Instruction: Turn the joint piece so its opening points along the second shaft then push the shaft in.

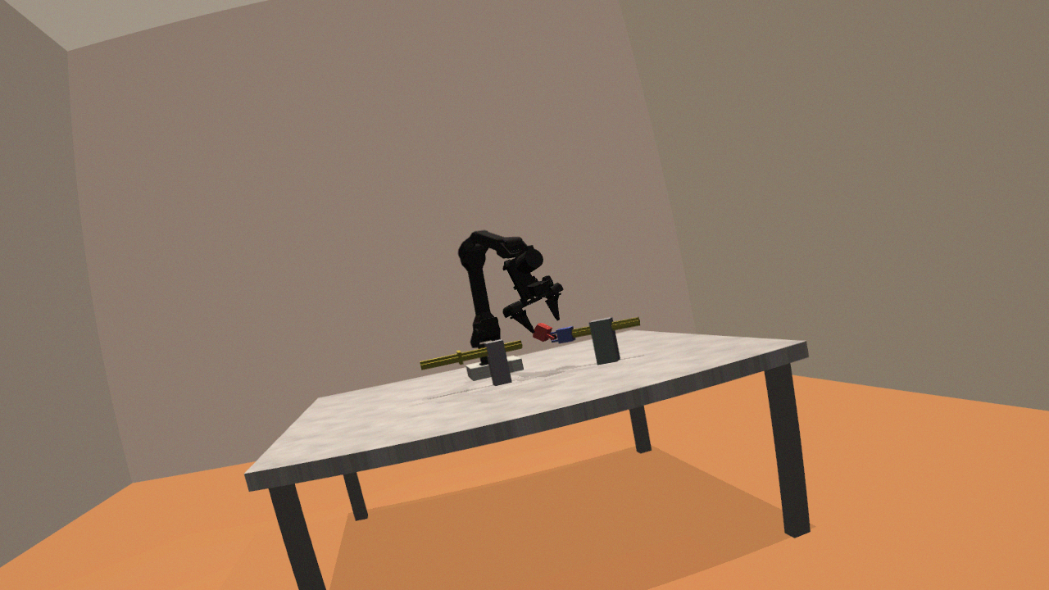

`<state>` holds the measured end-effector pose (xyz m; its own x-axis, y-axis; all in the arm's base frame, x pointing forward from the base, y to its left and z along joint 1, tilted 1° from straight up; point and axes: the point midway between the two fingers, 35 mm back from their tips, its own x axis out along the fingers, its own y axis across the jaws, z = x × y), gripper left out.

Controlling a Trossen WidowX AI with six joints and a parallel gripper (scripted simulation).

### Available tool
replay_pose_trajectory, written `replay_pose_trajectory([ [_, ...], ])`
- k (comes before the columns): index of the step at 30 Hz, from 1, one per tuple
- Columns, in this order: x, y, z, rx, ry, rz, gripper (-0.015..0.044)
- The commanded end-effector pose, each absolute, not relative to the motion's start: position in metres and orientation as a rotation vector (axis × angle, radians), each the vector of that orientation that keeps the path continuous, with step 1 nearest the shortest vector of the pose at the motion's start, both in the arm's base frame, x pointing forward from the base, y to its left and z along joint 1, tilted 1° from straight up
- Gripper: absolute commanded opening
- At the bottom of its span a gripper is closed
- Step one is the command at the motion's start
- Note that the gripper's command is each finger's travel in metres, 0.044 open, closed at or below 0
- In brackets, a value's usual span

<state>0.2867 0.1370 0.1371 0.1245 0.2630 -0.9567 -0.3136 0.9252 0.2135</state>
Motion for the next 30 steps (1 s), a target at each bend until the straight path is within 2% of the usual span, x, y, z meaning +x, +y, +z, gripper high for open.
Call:
replay_pose_trajectory([
  [1, 0.276, 0.134, 0.140, -0.182, 1.426, 0.455, 0.0440],
  [21, 0.229, 0.111, 0.173, -0.805, 1.584, 0.688, 0.0440],
  [30, 0.228, 0.111, 0.172, -0.825, 1.589, 0.697, 0.0440],
])
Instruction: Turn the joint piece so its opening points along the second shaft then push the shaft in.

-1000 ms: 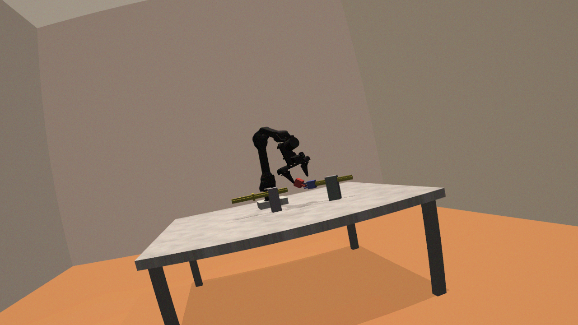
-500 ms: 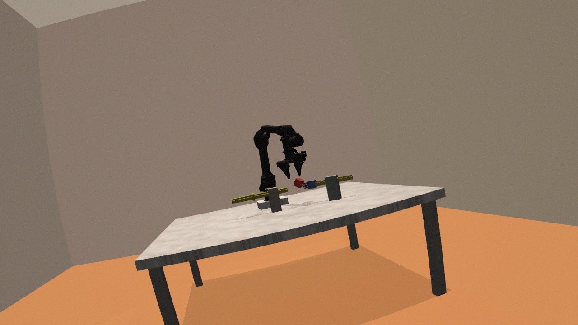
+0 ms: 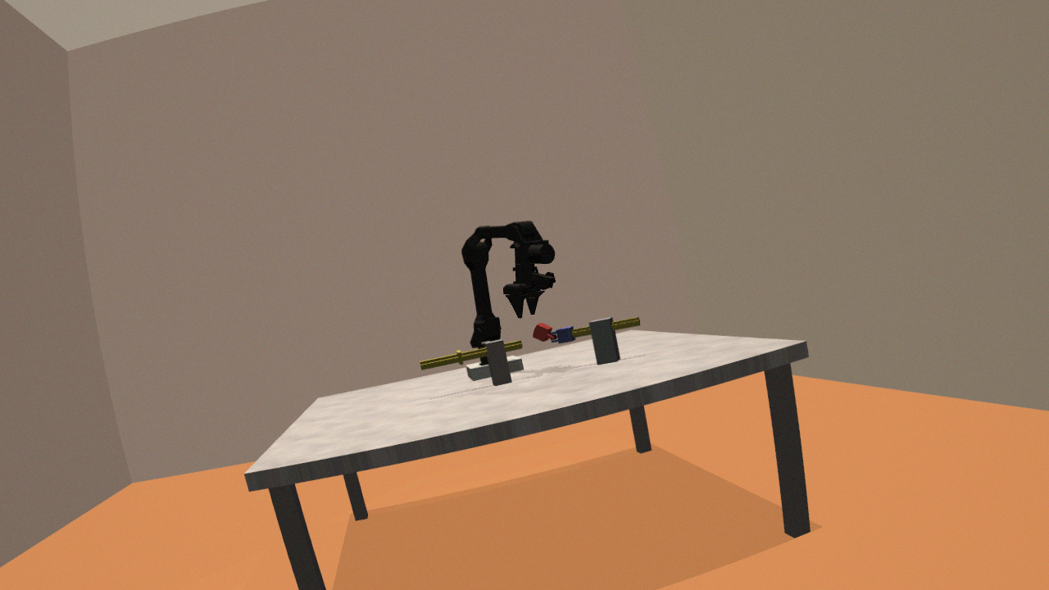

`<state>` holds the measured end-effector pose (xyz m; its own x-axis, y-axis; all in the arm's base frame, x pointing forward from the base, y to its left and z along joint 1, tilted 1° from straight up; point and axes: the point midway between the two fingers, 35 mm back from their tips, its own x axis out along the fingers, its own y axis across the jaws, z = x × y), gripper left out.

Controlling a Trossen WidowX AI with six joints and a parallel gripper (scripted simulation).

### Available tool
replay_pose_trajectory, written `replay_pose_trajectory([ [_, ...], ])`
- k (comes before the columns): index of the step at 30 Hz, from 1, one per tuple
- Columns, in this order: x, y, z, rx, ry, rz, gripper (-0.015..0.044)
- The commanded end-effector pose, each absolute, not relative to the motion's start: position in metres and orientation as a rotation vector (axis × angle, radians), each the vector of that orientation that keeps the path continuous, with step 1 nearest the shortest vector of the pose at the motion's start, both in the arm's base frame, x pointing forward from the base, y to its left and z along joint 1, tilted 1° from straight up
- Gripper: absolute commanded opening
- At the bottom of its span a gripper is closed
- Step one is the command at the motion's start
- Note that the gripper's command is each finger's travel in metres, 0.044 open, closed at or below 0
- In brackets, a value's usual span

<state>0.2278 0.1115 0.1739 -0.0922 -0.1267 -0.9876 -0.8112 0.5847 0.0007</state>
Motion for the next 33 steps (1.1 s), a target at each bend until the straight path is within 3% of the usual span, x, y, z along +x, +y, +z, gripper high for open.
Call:
replay_pose_trajectory([
  [1, 0.228, 0.111, 0.169, -0.826, 1.590, 0.697, 0.0440],
  [15, 0.228, 0.112, 0.116, -0.828, 1.603, 0.698, 0.0440],
  [33, 0.245, 0.136, 0.110, -0.827, 1.601, 0.699, 0.0440],
])
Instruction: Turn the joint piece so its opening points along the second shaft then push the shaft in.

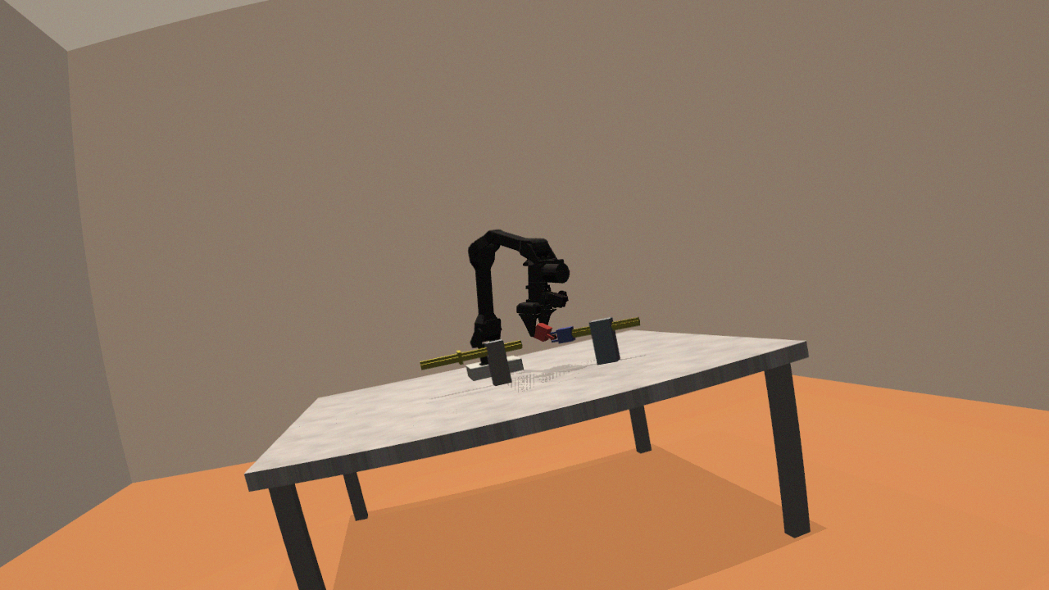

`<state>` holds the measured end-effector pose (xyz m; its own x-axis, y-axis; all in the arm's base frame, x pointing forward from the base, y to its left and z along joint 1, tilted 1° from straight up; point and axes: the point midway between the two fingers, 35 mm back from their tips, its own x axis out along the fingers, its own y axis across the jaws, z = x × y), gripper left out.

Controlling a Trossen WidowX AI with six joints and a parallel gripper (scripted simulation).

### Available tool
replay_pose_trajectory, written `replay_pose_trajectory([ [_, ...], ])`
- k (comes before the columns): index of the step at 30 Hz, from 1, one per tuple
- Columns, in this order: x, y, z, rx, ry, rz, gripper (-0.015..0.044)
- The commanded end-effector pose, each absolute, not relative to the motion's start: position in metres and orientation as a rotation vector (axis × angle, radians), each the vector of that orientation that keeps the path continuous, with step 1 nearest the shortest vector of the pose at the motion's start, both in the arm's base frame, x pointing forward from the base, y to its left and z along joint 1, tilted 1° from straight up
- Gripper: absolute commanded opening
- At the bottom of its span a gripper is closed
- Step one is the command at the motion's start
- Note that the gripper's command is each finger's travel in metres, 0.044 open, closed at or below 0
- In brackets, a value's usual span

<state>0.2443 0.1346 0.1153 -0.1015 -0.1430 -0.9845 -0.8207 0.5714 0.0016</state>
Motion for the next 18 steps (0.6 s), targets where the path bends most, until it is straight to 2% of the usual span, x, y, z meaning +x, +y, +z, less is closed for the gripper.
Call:
replay_pose_trajectory([
  [1, 0.245, 0.136, 0.109, -0.827, 1.601, 0.699, 0.0440],
  [16, 0.242, 0.133, 0.087, -0.827, 1.602, 0.699, 0.0440],
  [18, 0.242, 0.133, 0.087, -0.827, 1.602, 0.699, 0.0387],
])
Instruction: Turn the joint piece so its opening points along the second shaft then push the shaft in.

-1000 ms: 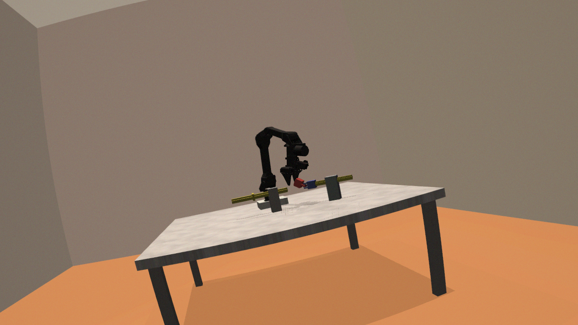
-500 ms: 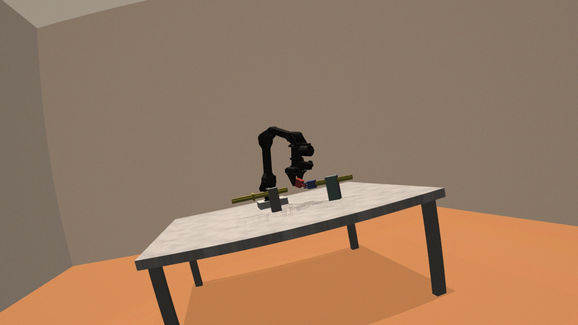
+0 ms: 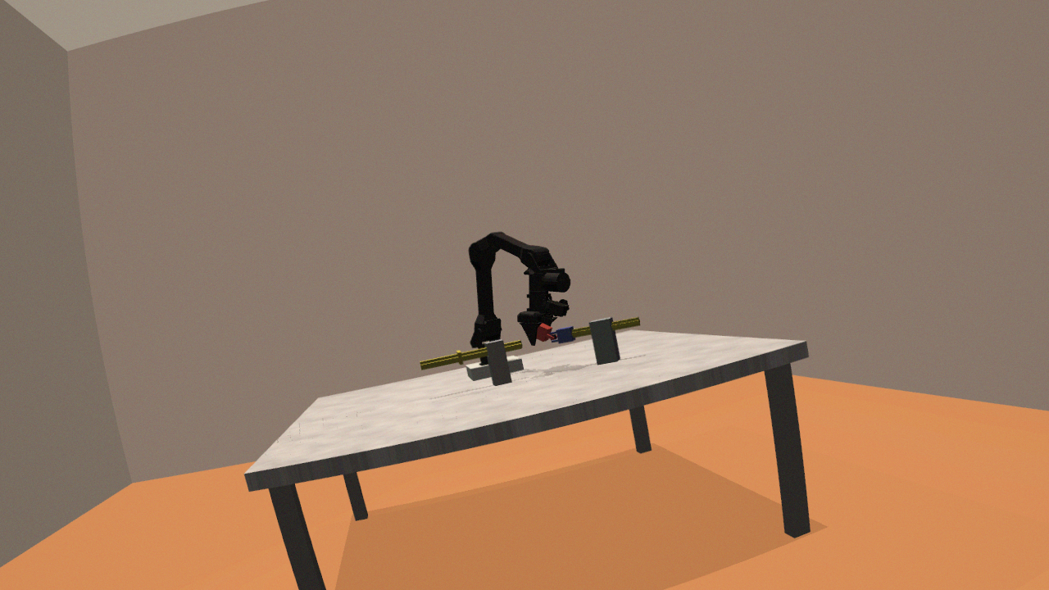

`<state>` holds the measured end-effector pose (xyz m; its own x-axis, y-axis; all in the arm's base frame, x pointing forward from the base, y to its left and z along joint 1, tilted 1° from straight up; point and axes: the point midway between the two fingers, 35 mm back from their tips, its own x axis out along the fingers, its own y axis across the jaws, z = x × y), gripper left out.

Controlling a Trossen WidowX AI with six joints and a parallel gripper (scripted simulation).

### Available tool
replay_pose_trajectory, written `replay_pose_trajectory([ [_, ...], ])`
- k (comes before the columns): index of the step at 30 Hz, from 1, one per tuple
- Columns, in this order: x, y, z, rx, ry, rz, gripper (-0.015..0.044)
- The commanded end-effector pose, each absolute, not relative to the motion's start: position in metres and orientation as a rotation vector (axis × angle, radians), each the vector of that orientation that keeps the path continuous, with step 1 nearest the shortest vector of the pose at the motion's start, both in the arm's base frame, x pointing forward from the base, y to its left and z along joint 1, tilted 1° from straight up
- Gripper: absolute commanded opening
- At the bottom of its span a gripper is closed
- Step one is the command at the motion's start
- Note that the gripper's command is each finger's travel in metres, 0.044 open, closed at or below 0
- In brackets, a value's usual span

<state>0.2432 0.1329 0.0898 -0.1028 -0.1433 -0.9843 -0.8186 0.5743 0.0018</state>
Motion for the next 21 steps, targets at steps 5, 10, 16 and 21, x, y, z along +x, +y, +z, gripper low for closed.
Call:
replay_pose_trajectory([
  [5, 0.2422, 0.1326, 0.0868, -0.827, 1.602, 0.699, 0.0256],
  [10, 0.2422, 0.1326, 0.0868, -0.827, 1.602, 0.699, 0.0182],
  [16, 0.2422, 0.1326, 0.0868, -0.827, 1.602, 0.699, 0.0182],
  [21, 0.2422, 0.1326, 0.0868, -0.827, 1.602, 0.699, 0.0182],
])
